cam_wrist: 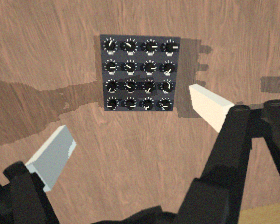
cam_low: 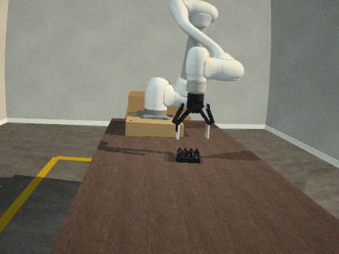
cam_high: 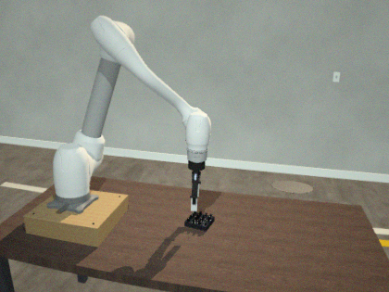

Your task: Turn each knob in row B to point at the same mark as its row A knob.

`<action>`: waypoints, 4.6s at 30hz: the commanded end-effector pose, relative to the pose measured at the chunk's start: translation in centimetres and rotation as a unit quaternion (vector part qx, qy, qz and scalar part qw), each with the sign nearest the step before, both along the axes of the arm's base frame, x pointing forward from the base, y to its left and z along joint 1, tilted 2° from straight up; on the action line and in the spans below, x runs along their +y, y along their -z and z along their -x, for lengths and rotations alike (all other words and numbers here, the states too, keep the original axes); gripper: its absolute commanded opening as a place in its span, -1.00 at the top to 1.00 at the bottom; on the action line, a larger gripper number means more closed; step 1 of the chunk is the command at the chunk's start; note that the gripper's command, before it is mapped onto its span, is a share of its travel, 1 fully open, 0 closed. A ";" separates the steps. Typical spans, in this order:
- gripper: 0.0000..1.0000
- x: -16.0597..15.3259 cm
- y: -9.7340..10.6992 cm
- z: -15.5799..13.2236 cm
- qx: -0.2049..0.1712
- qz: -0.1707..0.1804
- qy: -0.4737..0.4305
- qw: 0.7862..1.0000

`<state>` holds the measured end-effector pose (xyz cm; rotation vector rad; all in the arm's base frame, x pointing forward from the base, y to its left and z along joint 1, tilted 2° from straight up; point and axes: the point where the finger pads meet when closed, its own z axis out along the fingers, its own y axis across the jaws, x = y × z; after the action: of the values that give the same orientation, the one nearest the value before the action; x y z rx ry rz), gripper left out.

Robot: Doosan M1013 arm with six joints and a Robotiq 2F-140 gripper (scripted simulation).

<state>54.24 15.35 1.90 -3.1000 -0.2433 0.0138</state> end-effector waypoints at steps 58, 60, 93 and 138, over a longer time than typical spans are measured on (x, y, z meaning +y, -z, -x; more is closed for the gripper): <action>-1.00 0.6 -0.1 3.7 0.000 -0.001 0.000 1.000; -1.00 0.7 -0.1 4.1 0.000 -0.001 0.000 1.000; -1.00 0.9 -0.1 5.2 0.000 -0.001 0.000 1.000; -1.00 0.9 -0.1 5.2 0.000 -0.001 0.000 1.000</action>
<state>49.01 16.22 1.98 -3.0990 -0.2436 0.0131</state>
